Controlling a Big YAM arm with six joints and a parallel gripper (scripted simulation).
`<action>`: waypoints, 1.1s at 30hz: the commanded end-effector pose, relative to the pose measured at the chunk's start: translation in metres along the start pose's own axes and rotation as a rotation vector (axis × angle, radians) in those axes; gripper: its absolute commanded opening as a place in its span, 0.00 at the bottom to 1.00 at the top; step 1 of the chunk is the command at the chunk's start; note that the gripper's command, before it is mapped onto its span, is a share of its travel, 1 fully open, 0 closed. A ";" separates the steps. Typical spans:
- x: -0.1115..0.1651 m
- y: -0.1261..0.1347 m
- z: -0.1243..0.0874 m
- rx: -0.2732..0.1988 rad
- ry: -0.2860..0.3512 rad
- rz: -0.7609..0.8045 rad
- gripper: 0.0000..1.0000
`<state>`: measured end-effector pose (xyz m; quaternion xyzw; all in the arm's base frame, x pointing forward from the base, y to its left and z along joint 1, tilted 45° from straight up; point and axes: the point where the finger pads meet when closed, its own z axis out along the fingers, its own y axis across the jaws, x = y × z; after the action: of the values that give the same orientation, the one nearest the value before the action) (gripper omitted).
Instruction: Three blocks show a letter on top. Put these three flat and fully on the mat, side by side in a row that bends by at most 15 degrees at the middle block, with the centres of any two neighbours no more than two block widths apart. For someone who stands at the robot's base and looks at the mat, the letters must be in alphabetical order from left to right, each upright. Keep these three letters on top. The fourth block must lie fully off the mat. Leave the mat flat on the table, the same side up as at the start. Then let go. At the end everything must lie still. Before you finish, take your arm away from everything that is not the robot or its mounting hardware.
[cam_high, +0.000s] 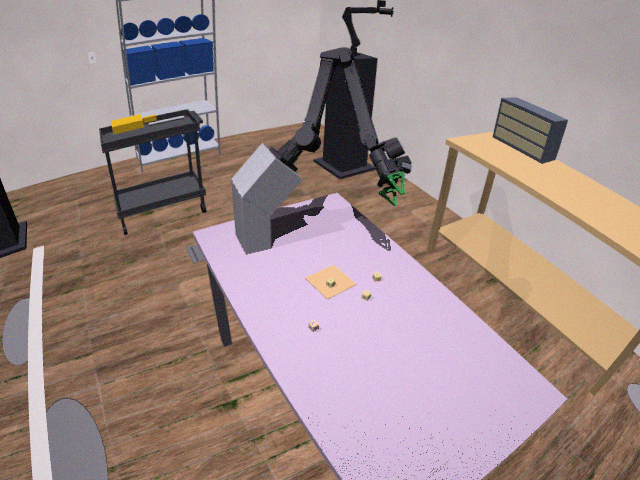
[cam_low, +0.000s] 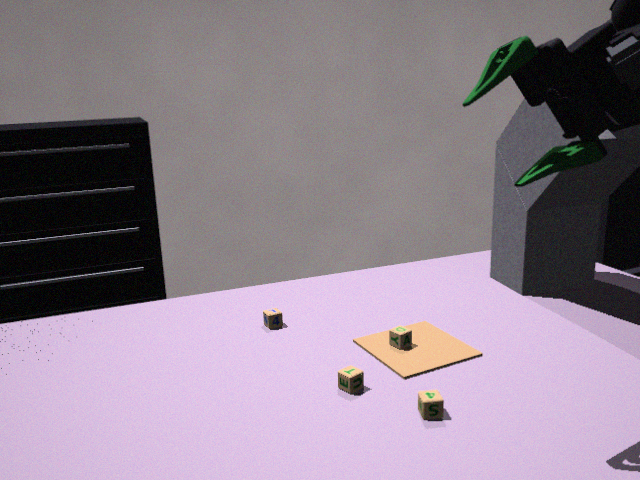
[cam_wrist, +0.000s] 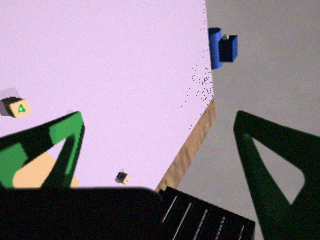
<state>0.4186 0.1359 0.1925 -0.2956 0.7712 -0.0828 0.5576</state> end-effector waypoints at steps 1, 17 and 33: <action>-0.013 -0.009 0.004 0.017 -0.028 0.024 1.00; 0.022 0.051 0.100 -0.333 -0.142 0.418 1.00; 0.098 0.117 0.134 -0.689 -0.132 0.734 1.00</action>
<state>0.4652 0.2119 -0.0040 -0.2013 0.7812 0.3857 0.4476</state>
